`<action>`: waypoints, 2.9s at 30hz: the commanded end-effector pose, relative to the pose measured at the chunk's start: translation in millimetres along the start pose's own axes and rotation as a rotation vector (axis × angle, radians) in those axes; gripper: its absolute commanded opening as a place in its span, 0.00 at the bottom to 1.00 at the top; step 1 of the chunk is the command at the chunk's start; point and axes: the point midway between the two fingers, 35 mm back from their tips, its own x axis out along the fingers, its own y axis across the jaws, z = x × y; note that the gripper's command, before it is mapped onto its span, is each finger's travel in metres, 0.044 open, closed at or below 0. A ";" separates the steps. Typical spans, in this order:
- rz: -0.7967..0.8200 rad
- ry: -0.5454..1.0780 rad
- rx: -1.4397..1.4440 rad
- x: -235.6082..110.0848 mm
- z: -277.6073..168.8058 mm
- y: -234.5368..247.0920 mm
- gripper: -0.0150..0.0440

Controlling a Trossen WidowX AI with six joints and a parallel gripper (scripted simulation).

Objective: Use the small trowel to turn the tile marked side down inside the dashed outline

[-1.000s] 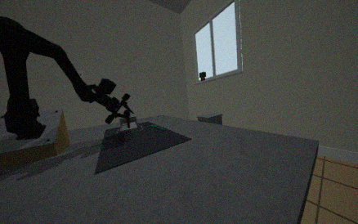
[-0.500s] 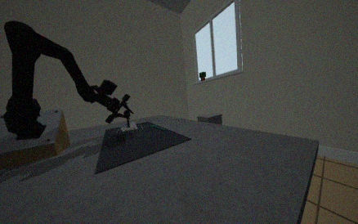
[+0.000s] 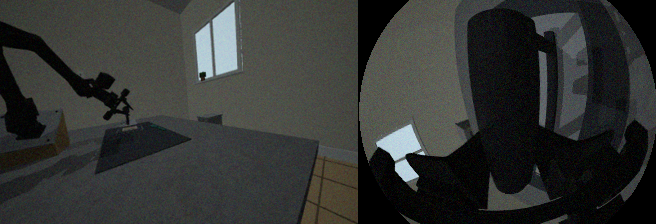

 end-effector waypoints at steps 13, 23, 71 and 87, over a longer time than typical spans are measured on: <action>0.013 0.007 -0.004 -4.8 5.7 5.1 0.25; 0.013 0.007 -0.004 -4.8 5.7 5.1 0.25; 0.020 -0.632 0.539 75.5 143.3 25.4 0.25; 0.020 -0.750 0.637 86.1 167.7 15.9 0.25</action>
